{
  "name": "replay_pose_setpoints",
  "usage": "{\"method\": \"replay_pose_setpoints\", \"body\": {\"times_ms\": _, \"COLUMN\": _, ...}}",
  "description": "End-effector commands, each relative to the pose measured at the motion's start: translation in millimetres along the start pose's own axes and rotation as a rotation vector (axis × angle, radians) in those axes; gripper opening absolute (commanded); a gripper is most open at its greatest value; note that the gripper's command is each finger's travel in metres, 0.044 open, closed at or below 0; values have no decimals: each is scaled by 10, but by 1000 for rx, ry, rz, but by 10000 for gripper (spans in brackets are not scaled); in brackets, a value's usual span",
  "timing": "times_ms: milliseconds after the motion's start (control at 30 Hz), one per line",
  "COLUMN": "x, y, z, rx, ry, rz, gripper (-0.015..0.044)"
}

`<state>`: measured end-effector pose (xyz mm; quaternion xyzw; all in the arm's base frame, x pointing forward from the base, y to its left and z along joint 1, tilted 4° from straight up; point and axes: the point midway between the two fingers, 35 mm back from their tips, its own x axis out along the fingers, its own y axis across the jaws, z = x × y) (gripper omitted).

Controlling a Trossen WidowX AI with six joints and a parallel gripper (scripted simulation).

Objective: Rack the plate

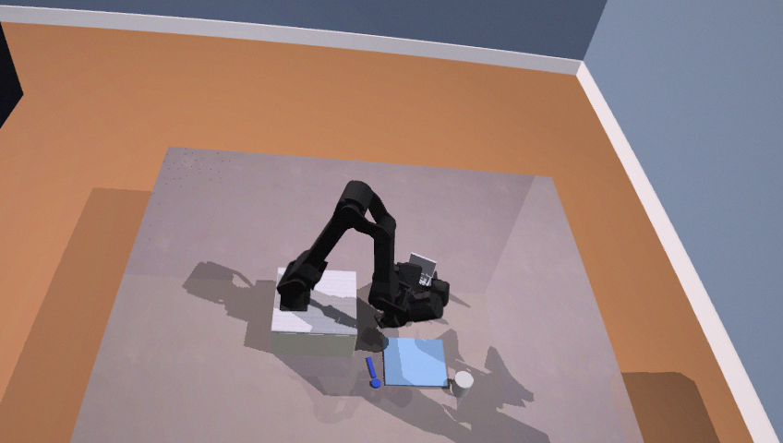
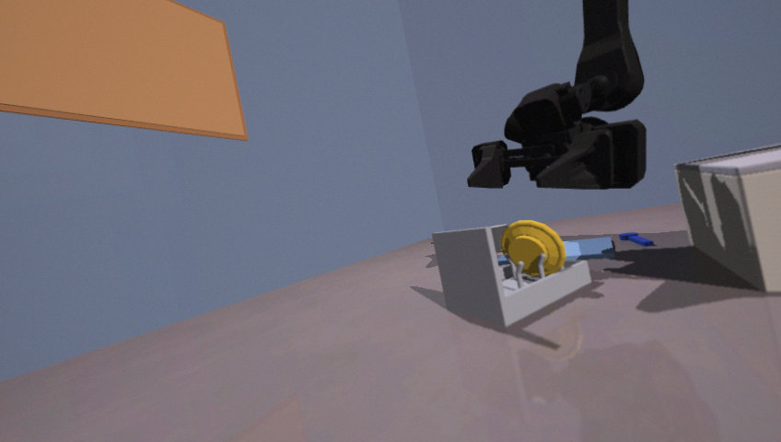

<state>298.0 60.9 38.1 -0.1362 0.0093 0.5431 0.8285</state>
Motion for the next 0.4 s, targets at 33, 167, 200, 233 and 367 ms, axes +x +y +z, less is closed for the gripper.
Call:
{"method": "replay_pose_setpoints", "body": {"times_ms": 33, "x": -103, "y": -60, "z": 426, "rx": -29, "ry": -7, "rz": -8, "gripper": 400}}
{"method": "replay_pose_setpoints", "body": {"times_ms": 167, "x": -112, "y": -103, "z": 479, "rx": -32, "ry": -9, "rz": -9, "gripper": 400}}
{"method": "replay_pose_setpoints", "body": {"times_ms": 200, "x": -112, "y": -108, "z": 477, "rx": -28, "ry": -6, "rz": -10, "gripper": 400}}
{"method": "replay_pose_setpoints", "body": {"times_ms": 233, "x": -113, "y": -124, "z": 470, "rx": -14, "ry": 5, "rz": -14, "gripper": 400}}
{"method": "replay_pose_setpoints", "body": {"times_ms": 367, "x": -130, "y": -234, "z": 423, "rx": 86, "ry": 87, "rz": -43, "gripper": 400}}
